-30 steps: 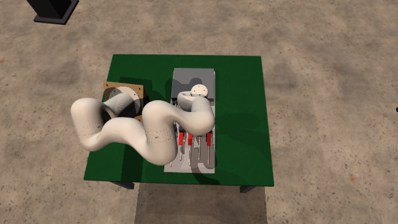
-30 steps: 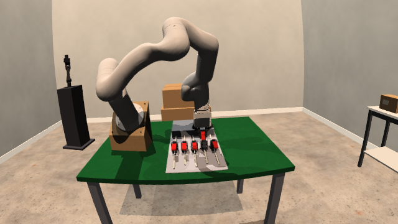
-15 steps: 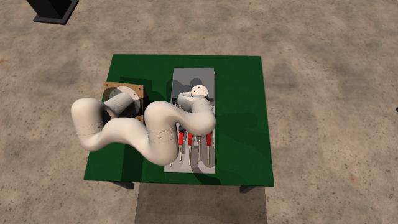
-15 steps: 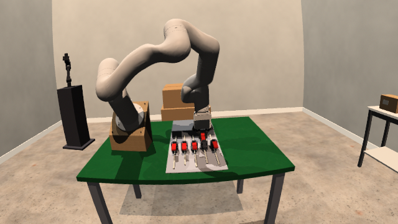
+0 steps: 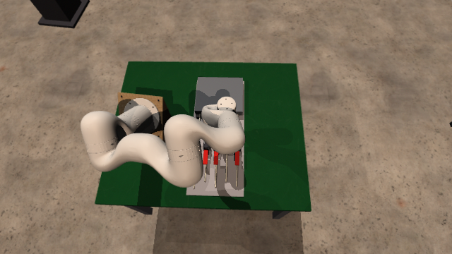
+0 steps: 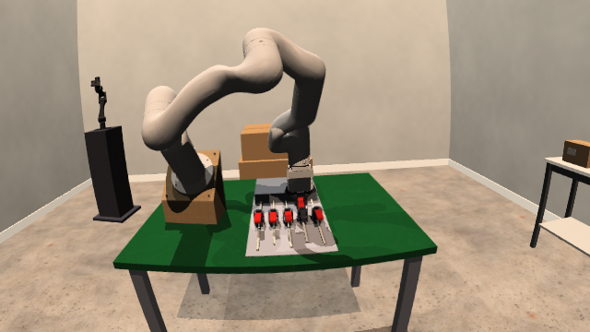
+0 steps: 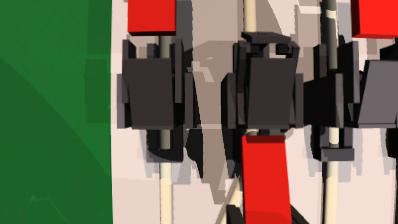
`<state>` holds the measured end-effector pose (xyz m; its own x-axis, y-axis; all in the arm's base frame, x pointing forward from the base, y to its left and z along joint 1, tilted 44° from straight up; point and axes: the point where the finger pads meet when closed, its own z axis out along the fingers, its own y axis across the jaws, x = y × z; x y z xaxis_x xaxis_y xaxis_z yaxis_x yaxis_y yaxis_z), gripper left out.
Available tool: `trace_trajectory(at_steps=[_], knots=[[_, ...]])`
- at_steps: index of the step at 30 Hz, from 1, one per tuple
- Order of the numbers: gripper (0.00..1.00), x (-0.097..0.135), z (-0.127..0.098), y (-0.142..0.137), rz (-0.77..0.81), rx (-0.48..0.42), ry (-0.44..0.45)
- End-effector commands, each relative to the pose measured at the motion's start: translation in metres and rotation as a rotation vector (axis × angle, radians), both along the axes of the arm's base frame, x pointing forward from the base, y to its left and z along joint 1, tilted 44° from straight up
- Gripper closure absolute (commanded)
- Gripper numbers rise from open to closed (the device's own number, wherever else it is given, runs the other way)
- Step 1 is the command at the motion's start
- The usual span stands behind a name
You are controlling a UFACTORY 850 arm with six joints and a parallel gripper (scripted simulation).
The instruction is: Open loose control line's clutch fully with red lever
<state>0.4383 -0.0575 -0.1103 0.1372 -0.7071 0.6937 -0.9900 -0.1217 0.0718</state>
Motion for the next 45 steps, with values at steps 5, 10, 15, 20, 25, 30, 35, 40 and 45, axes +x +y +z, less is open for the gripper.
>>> trace_trajectory(at_steps=[5, 10, 15, 20, 25, 30, 35, 40, 45], knots=[[0.0, 0.0003, 0.0005, -0.0001, 0.0, -0.001, -0.001], [0.0, 0.0003, 0.0005, -0.0001, 0.0, -0.001, -0.001], [0.0, 0.0003, 0.0005, -0.0001, 0.0, -0.001, -0.001], [0.0, 0.0003, 0.0005, -0.0001, 0.0, -0.001, -0.001], [0.0, 0.0003, 0.0005, -0.0001, 0.0, -0.001, -0.001], [0.0, 0.0003, 0.0005, -0.0001, 0.0, -0.001, -0.001], [0.0, 0.0002, 0.0012, 0.0006, 0.0, -0.001, -0.001], [0.0, 0.0, 0.0054, 0.0047, 0.0, -0.001, -0.001], [0.0, -0.0002, 0.0101, 0.0093, 0.0, -0.001, -0.001]])
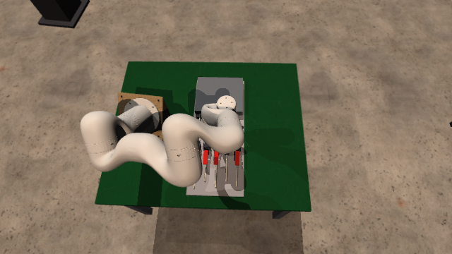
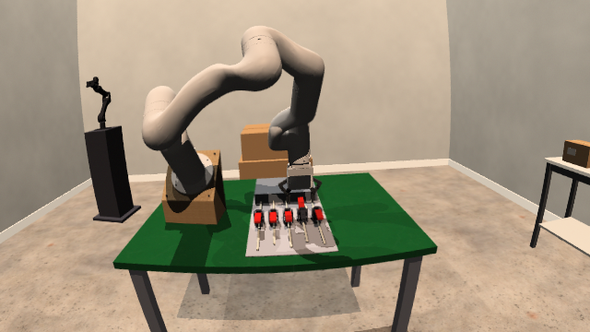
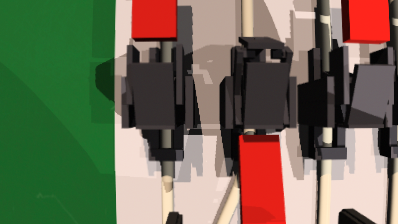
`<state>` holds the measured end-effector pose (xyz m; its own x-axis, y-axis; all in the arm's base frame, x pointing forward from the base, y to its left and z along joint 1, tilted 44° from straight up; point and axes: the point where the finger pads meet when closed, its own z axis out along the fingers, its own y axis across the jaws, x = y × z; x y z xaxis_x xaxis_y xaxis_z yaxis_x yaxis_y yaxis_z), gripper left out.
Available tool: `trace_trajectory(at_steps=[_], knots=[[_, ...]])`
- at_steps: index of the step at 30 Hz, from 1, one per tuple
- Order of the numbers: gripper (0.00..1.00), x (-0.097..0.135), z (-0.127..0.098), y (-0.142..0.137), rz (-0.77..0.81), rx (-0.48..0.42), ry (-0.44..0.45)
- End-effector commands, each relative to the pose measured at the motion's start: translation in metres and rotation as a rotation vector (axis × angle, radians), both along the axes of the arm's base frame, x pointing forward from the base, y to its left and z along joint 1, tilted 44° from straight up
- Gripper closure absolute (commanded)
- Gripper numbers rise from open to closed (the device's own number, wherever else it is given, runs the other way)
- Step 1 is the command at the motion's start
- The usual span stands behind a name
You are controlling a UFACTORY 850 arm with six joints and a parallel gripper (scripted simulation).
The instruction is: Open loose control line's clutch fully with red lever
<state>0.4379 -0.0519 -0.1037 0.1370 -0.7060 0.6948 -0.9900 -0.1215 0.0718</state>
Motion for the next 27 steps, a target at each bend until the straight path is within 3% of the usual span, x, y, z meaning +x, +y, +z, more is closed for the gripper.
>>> trace_trajectory(at_steps=[1, 27], knots=[[0.0, 0.0, 0.005, 0.005, 0.0, 0.0, -0.001], [0.0, -0.002, 0.061, 0.06, 0.0, 0.0, -0.001]])
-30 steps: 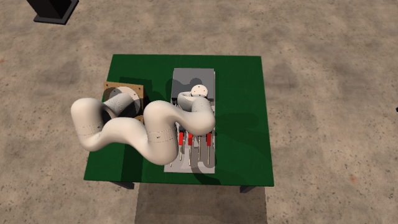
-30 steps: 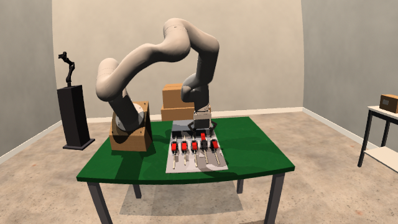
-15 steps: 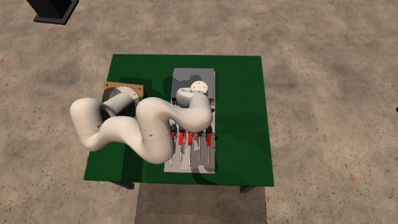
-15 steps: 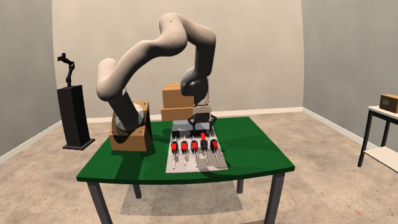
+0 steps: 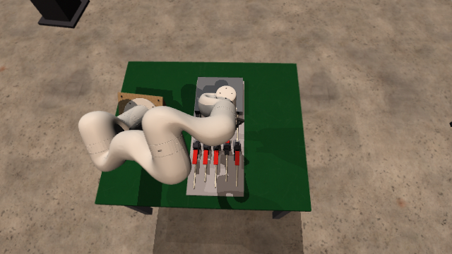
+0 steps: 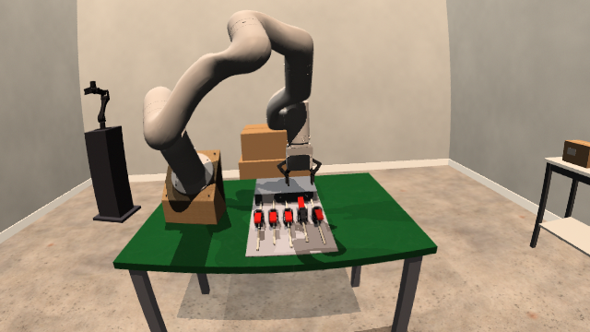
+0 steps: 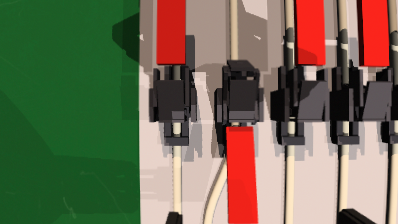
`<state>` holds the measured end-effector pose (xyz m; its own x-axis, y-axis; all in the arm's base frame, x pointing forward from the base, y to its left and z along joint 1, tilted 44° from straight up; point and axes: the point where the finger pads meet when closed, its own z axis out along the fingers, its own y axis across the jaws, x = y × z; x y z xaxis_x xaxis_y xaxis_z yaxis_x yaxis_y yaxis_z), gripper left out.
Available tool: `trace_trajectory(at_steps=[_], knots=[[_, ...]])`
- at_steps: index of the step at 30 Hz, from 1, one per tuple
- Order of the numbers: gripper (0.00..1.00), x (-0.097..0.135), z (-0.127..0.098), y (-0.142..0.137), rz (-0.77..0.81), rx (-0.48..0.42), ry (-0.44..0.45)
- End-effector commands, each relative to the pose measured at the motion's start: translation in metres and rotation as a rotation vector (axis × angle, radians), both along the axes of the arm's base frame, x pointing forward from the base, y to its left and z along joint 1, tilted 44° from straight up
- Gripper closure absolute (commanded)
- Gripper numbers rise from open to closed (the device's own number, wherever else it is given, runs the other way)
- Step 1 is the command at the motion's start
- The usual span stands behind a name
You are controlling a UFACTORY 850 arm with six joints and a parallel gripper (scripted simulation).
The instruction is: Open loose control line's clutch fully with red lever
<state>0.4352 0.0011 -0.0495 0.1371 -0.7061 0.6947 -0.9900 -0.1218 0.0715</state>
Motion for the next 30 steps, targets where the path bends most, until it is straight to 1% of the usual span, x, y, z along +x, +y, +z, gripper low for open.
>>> trace_trajectory(at_steps=[1, 9, 30], knots=[[0.0, 0.0002, 0.008, 0.0078, 0.0, 0.0, 0.0], [0.0, 0.0, 0.0112, 0.0109, 0.0, 0.0, 0.0], [0.0, 0.0, 0.0113, 0.011, 0.0, 0.0, 0.0]])
